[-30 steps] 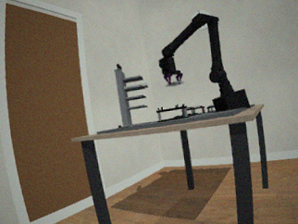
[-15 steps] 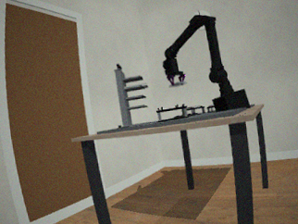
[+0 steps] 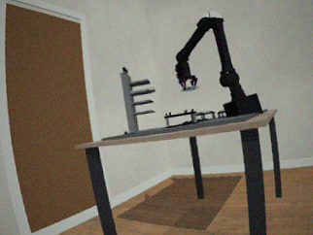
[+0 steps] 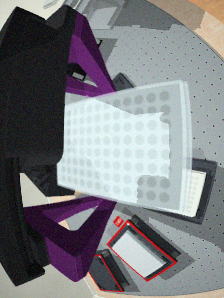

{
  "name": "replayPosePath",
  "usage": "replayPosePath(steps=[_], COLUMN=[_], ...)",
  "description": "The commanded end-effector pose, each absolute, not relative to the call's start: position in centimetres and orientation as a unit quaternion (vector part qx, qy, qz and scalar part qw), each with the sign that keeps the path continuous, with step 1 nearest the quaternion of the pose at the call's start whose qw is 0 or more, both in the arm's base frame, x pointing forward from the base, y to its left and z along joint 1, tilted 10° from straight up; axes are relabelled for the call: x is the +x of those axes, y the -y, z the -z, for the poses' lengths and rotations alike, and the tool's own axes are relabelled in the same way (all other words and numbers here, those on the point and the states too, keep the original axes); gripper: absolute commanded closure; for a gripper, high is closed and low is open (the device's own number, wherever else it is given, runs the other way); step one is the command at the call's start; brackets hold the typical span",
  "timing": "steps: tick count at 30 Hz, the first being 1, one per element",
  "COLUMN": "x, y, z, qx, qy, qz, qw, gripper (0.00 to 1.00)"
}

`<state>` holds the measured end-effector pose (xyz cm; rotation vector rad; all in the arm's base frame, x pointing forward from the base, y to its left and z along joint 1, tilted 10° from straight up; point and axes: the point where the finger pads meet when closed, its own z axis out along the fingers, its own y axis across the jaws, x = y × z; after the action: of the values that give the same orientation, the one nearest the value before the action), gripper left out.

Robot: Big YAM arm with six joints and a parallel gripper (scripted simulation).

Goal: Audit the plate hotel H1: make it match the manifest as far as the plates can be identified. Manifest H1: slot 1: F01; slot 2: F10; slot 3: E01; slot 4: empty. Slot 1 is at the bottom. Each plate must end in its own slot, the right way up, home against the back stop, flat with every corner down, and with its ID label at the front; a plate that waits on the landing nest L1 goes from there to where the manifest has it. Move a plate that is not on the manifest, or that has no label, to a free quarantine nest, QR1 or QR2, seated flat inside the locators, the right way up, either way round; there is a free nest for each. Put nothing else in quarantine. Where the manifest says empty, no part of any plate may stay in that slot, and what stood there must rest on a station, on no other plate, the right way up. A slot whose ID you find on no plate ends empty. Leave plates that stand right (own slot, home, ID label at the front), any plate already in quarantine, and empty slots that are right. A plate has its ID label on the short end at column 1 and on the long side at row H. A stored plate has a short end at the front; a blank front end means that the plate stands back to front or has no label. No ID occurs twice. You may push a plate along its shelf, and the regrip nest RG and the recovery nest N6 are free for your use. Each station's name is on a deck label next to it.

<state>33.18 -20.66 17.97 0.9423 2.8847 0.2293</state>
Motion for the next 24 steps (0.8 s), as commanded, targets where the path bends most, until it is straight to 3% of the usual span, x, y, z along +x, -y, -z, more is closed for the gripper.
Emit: replayPosePath(steps=[1,24], x=[32.8,28.1], y=[22.0,27.2], z=[-19.6,-16.8], qx=[0.334,0.494], qy=[-0.937,-0.865], qz=[-0.069,-0.082], qw=[0.074,0.043], gripper=[0.14,0.14])
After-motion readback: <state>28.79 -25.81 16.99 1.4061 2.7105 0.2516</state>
